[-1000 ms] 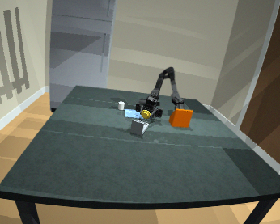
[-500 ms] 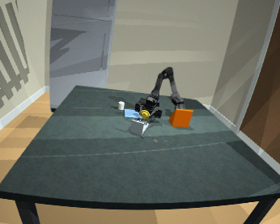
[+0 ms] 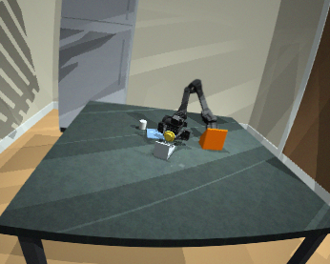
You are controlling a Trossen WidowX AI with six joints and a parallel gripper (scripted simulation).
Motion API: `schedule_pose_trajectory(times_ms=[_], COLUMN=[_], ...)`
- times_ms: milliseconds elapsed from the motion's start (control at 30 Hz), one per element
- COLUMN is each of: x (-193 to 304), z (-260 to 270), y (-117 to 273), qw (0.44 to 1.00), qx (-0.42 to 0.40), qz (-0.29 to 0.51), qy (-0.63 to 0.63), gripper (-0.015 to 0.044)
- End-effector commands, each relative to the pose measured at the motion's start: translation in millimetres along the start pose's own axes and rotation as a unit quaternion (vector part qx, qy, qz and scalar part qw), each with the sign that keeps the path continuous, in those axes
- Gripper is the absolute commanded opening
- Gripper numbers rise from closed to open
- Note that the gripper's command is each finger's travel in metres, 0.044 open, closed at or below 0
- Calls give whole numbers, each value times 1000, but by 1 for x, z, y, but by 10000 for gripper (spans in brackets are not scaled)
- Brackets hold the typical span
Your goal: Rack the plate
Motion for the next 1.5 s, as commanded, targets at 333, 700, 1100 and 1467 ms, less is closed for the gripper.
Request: schedule_pose_trajectory(times_ms=[333,700,1100,1467], x=[-3,-4,11,11], z=[4,5,12,11], y=[-22,-31,-31,-31], qw=[1000,1000,1000,1000], qx=[-1,0,-2,-1], qz=[-2,-2,2,1], qy=[1,5,0,4], gripper=[0,0,0,105])
Point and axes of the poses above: the point midway between the two fingers, 35 mm back from their tips, its own y axis back along the fingers, its own z axis across the jaws, x = y × z, the point moved 2 cm from there along y, back along the fingers, and after that the axes turned 10 degrees about y, right-handed, at the moved point
